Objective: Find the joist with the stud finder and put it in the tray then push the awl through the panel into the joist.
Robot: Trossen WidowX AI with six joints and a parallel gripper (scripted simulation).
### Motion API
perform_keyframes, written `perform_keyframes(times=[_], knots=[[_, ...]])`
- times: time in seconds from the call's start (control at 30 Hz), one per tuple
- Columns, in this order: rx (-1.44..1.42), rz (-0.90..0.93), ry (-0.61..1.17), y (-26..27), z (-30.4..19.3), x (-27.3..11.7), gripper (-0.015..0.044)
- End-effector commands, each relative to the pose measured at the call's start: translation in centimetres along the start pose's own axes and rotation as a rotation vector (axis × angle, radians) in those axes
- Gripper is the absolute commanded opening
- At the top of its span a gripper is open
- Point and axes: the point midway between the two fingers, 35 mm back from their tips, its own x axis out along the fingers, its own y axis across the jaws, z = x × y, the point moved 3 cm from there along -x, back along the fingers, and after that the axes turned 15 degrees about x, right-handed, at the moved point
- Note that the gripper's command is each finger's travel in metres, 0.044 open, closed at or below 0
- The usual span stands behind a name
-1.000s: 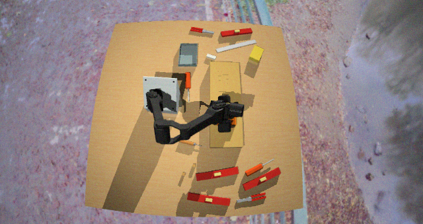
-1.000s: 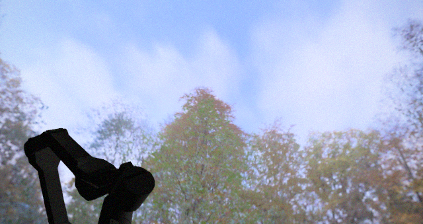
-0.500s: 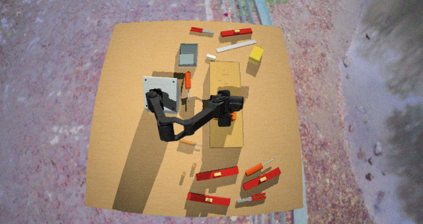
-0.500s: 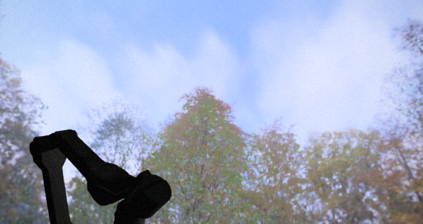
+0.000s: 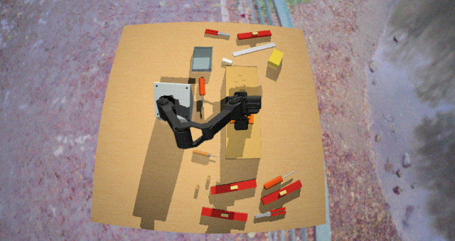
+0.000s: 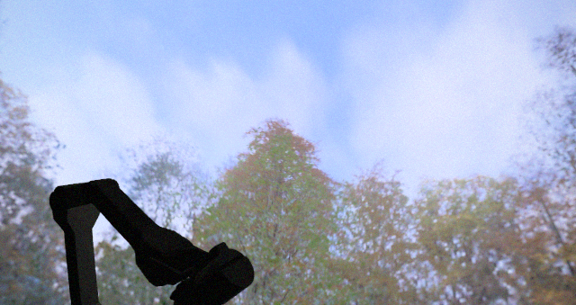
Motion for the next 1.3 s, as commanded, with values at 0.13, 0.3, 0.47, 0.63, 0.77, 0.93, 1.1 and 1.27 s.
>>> perform_keyframes(times=[0.13, 0.3, 0.47, 0.63, 0.77, 0.93, 1.1, 1.27], knots=[[-0.005, 0.01, 0.001, 2.0, -0.6, 0.0, 0.0], [-0.005, 0.011, 0.001, 3.0, -0.8, 0.0, 0.0], [-0.005, 0.011, 0.002, 3.9, -1.1, 0.0, 0.0], [-0.005, 0.011, 0.002, 4.8, -1.3, -0.1, 0.0], [-0.005, 0.012, 0.002, 5.6, -1.5, -0.1, 0.0], [-0.004, 0.012, 0.002, 6.5, -1.8, -0.1, 0.0], [-0.004, 0.013, 0.002, 7.4, -2.0, -0.1, 0.0], [-0.004, 0.013, 0.002, 8.4, -2.3, -0.1, 0.0]])
